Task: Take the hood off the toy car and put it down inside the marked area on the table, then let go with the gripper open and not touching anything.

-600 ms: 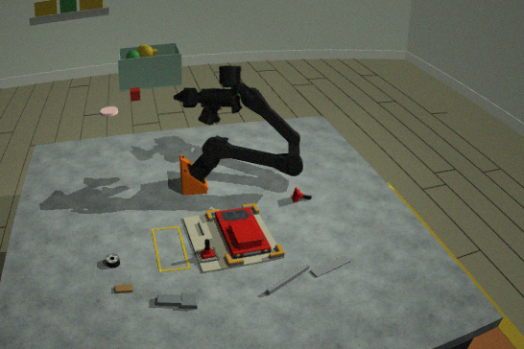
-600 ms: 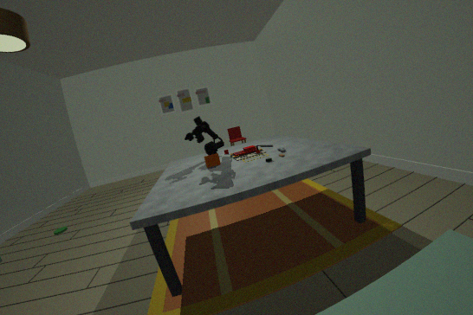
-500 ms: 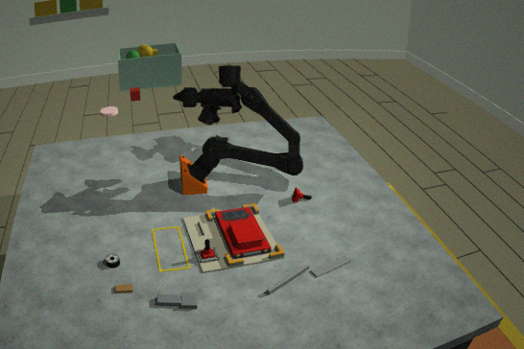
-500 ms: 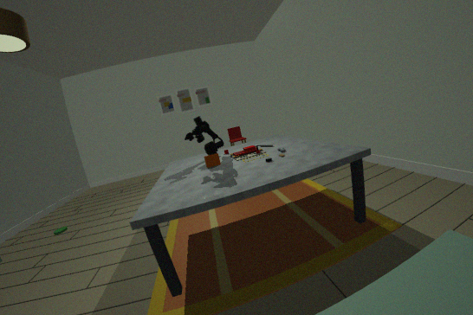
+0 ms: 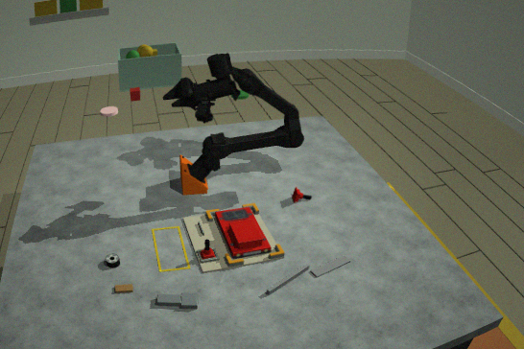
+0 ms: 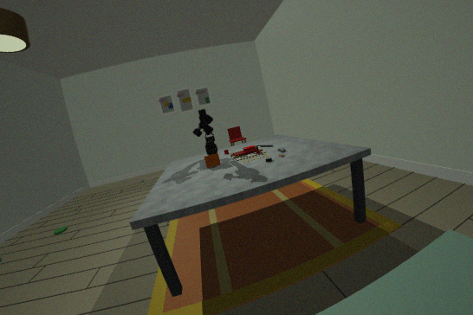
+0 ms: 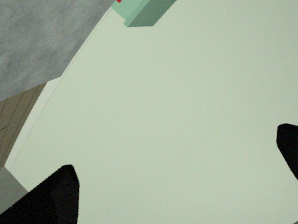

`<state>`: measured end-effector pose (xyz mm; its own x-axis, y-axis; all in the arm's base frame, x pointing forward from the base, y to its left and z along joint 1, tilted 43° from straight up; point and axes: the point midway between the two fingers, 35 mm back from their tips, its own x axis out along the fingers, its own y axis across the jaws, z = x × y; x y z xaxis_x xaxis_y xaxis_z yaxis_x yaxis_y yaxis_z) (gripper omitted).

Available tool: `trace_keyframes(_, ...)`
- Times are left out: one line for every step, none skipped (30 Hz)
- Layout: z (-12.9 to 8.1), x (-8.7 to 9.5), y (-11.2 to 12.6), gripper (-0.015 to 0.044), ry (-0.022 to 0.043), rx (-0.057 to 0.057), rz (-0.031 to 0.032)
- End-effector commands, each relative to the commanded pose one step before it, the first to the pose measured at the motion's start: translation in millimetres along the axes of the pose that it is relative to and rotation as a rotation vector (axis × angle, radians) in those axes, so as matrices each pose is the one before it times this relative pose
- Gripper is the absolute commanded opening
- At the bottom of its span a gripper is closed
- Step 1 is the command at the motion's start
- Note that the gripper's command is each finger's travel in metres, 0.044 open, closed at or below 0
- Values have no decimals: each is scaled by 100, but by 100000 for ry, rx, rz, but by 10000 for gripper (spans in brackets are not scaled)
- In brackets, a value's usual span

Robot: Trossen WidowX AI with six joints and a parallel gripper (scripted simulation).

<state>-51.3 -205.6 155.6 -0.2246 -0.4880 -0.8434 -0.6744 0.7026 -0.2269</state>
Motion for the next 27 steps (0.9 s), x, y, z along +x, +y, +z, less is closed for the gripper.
trace_keyframes(1817, -163, -3068, 440, -12812, 6414, -5493)
trace_keyframes(573, 32, -695, 440, -3307, 1612, -863)
trace_keyframes(608, 42, -669, 440, -3335, 1618, -663)
trace_keyframes(642, 53, -640, 440, -3352, 1627, -462)
trace_keyframes(674, 64, -610, 440, -3358, 1636, -261)
trace_keyframes(704, 75, -579, 440, -3353, 1647, -60)
trace_keyframes(733, 86, -545, 440, -3337, 1660, 141)
trace_keyframes(760, 98, -511, 440, -3310, 1674, 340)
trace_keyframes(785, 110, -474, 440, -3271, 1690, 537)
trace_keyframes(809, 123, -437, 440, -3222, 1707, 731)
trace_keyframes(830, 136, -398, 440, -3162, 1726, 922)
trace_keyframes(849, 149, -358, 440, -3092, 1746, 1109)
trace_keyframes(776, 238, -306, 440, -2342, 710, 783)
trace_keyframes(784, 242, -275, 440, -2301, 757, 906)
trace_keyframes(764, 205, -236, 440, -2275, 1046, 1087)
trace_keyframes(773, 215, -207, 440, -2216, 1059, 1196)
trace_keyframes(781, 226, -177, 440, -2152, 1072, 1302)
trace_keyframes(775, 220, -145, 440, -2087, 1178, 1423)
trace_keyframes(751, 190, -112, 440, -2019, 1403, 1559)
trace_keyframes(755, 201, -83, 440, -1939, 1421, 1654)
trace_keyframes(757, 211, -54, 440, -1855, 1439, 1746)
trace_keyframes(759, 222, -26, 440, -1767, 1458, 1833)
trace_keyframes(855, 259, 5, 440, -1887, 1689, 2173)
trace_keyframes(883, 262, 43, 440, -1861, 1928, 2409)
trace_keyframes(866, 260, 81, 440, -1722, 2041, 2516)
trace_keyframes(859, 273, 120, 440, -1576, 2083, 2609)
trace_keyframes(851, 288, 158, 440, -1425, 2117, 2693)
